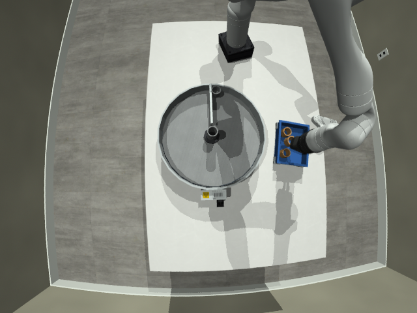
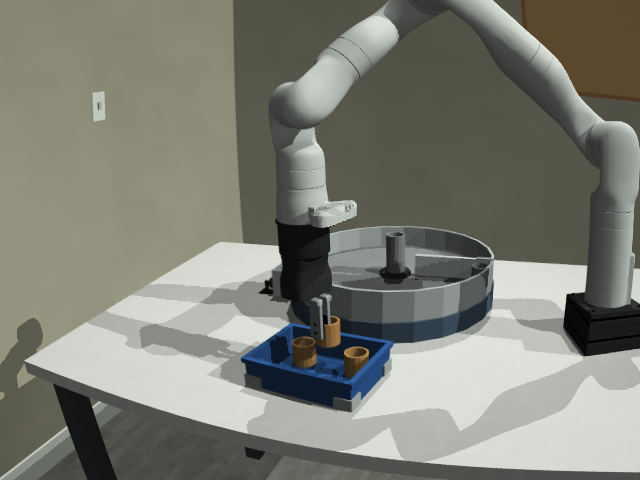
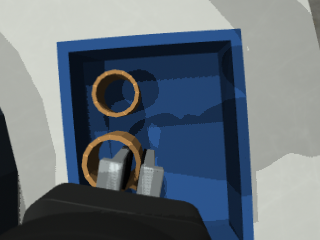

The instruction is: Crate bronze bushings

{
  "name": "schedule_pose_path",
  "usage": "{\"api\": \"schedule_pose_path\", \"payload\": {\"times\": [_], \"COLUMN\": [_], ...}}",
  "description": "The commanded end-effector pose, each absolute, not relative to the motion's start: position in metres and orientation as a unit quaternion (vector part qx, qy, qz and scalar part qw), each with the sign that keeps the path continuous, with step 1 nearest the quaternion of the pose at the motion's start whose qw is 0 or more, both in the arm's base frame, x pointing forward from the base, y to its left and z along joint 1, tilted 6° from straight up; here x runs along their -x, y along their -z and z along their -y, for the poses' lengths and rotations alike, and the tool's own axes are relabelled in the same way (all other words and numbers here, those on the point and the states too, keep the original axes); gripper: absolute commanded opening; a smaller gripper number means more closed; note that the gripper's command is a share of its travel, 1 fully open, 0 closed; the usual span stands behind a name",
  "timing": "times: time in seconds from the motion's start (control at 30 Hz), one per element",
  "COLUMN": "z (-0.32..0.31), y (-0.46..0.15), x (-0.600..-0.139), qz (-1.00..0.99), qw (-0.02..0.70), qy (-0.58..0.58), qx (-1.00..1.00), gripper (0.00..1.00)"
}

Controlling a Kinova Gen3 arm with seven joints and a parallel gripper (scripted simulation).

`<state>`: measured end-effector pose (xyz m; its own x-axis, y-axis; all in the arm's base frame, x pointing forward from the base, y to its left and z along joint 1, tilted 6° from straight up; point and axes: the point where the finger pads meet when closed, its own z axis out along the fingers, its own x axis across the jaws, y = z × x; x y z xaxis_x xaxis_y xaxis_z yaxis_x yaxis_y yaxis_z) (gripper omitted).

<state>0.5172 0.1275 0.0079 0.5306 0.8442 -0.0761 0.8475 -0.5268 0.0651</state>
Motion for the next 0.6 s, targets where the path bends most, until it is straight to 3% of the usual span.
{"api": "schedule_pose_path", "payload": {"times": [0.0,0.57], "z": [-0.1278,-0.127], "y": [-0.0089,-0.0004], "x": [-0.5179,-0.518], "qz": [-0.484,-0.484], "qw": [0.047,0.047], "qy": [0.016,0.016], "qx": [-0.874,-0.874], "gripper": [0.0,0.0]}}
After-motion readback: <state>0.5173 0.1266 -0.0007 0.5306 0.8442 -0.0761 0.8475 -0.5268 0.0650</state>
